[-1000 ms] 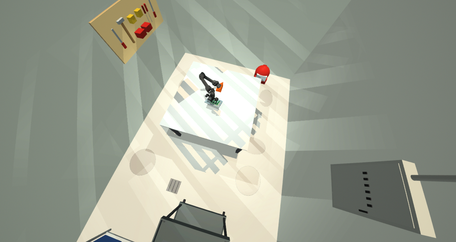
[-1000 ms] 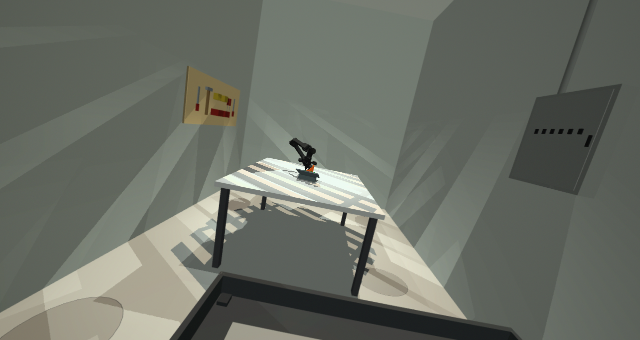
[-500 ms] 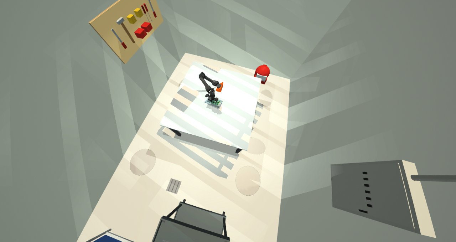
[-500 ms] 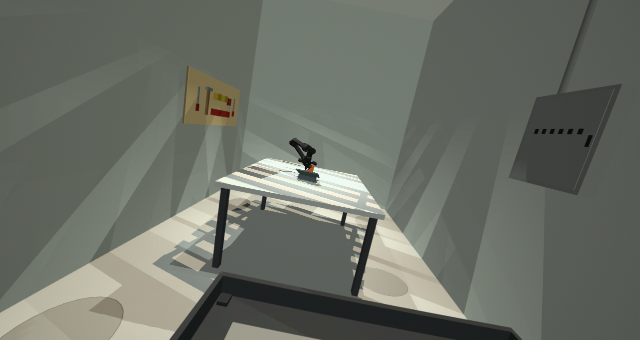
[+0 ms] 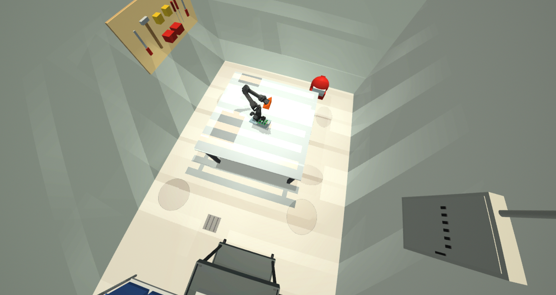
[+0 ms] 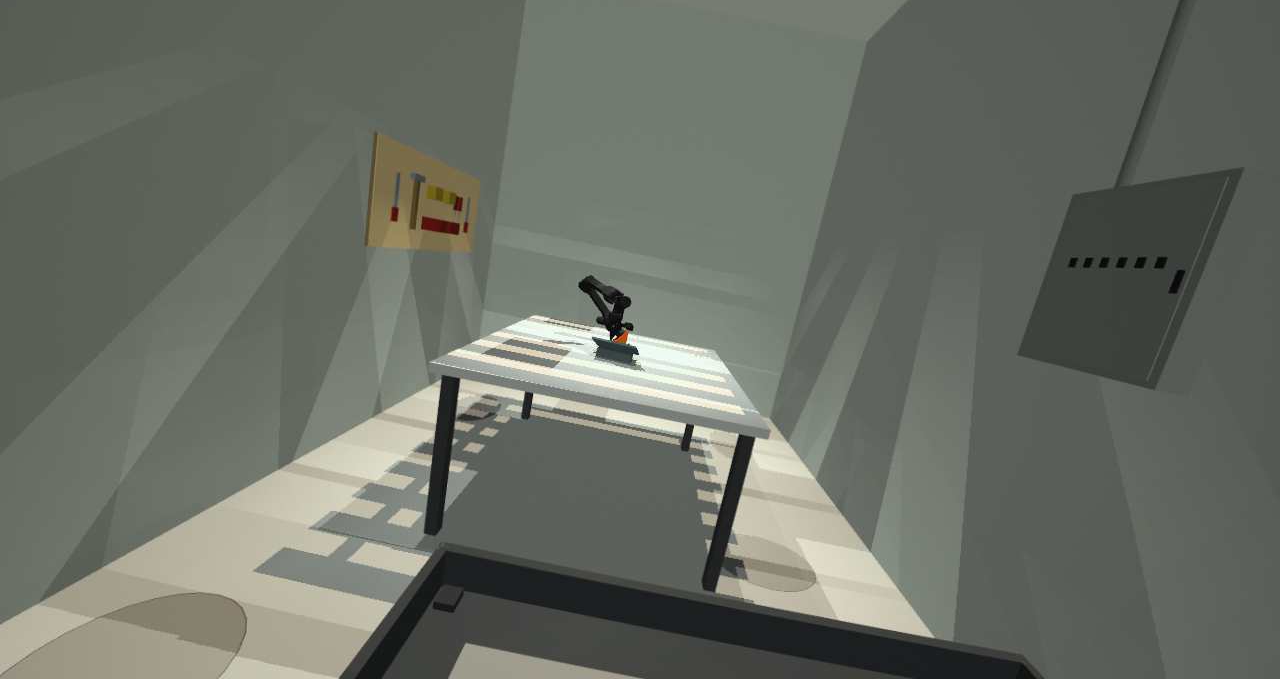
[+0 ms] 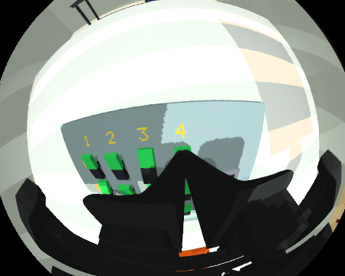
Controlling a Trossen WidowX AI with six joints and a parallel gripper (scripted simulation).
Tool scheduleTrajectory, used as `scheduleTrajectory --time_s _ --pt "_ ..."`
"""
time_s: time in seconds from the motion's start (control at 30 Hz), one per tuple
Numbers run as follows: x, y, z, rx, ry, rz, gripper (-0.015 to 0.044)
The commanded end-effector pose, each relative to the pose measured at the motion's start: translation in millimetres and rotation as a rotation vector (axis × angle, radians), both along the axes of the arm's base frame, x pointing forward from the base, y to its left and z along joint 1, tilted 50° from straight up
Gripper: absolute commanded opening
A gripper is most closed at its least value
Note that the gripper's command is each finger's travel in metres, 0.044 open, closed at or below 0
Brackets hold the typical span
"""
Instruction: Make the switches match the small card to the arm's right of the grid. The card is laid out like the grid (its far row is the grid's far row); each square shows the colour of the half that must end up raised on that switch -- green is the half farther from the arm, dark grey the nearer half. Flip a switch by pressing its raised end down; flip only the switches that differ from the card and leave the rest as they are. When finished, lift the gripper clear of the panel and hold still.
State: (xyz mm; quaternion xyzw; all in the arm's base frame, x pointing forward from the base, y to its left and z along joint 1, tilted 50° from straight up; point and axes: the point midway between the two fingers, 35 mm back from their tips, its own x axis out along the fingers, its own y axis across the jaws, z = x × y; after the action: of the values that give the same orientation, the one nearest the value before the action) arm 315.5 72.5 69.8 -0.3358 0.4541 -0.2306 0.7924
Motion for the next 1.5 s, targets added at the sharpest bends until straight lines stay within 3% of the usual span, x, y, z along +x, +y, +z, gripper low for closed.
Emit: scheduleTrajectory --time_s 0.0,0.43,0.63,0.8,0.87,1.07,1.47 --pt "-1 -2 -2 -0.008 0.007 0.001 0.0" --pt "0 -3 -3 -0.008 0.007 0.001 0.0" --pt "-33 39 31 -0.007 -0.006 0.019 0.0" --pt "-34 41 33 -0.008 -0.007 0.02 0.0" --pt "-38 47 22 -0.005 -0.006 0.021 0.0" --pt "-79 84 -57 -0.002 -0.006 0.021 0.0" --pt "-63 61 -79 -0.005 -0.026 0.04 0.0"
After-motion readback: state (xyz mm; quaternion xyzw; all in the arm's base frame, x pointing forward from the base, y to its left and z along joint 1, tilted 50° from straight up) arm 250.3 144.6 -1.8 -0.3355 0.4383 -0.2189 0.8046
